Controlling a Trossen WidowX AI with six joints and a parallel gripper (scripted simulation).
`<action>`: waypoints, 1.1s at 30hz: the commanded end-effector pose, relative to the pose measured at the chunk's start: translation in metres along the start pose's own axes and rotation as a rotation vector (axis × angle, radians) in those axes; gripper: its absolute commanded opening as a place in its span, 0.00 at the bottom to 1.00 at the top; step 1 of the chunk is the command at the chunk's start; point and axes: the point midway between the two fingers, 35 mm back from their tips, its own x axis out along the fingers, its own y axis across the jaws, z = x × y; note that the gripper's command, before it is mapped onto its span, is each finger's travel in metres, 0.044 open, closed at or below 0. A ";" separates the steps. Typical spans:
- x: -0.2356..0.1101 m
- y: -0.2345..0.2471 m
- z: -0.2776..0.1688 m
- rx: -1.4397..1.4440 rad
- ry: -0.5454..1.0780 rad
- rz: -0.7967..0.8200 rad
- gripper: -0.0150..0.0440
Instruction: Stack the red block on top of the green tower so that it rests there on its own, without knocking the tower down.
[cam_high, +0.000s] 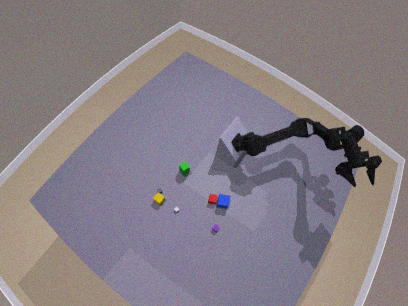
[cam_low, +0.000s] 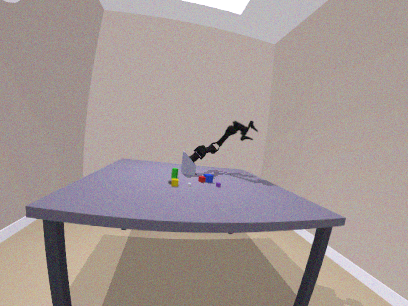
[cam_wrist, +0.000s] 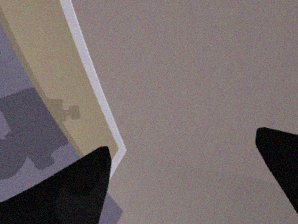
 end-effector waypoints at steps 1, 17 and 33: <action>0.000 -0.001 -0.001 0.006 0.001 -0.002 0.98; -0.006 -0.018 -0.206 0.886 0.264 -0.193 1.00; -0.050 0.091 -0.393 1.703 0.685 -0.369 1.00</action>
